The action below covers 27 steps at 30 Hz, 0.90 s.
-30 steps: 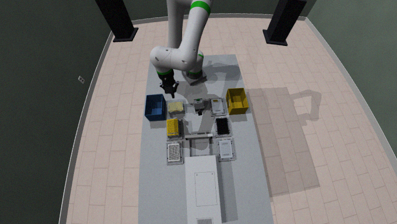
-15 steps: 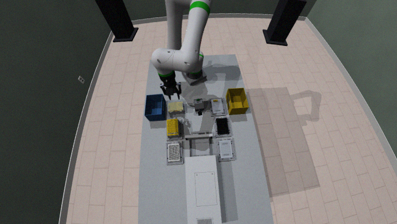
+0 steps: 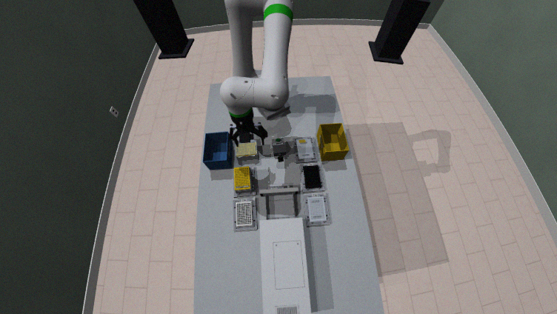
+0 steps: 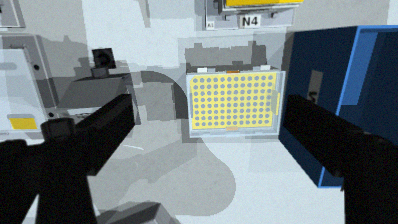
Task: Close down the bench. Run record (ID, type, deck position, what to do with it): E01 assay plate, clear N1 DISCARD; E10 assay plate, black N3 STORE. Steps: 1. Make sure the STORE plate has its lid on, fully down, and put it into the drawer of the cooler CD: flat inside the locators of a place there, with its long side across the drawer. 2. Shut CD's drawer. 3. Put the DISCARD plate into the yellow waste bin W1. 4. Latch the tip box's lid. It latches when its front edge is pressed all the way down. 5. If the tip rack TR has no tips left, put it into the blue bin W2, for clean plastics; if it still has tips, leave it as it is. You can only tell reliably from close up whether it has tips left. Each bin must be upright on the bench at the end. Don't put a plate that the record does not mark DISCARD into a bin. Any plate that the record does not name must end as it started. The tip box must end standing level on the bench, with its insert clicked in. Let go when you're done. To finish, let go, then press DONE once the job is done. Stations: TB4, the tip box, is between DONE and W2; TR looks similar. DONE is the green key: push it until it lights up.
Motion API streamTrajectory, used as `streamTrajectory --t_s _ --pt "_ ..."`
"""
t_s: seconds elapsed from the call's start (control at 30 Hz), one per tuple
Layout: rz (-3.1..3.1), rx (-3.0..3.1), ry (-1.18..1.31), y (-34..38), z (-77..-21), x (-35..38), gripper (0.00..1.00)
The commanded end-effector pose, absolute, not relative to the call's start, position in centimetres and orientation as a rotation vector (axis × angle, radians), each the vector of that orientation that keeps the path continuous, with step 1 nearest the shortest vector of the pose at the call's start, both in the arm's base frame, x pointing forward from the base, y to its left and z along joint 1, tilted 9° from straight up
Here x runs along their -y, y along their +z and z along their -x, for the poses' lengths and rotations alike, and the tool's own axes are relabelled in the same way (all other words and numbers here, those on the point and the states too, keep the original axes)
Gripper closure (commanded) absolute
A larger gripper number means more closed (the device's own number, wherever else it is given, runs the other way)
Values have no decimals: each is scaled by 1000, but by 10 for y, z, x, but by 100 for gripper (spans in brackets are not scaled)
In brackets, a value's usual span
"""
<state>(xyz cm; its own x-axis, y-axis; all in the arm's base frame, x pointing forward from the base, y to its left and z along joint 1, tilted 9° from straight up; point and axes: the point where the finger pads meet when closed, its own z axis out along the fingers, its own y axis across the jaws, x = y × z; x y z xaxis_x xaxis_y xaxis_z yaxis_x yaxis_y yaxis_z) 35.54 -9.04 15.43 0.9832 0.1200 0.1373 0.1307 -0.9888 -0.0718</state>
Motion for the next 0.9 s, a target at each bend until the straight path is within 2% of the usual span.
streamTrajectory --t_s 0.0,0.87 --pt "3049 193 -205 155 -367 81 12" --pt "3049 193 -205 156 -433 23 12"
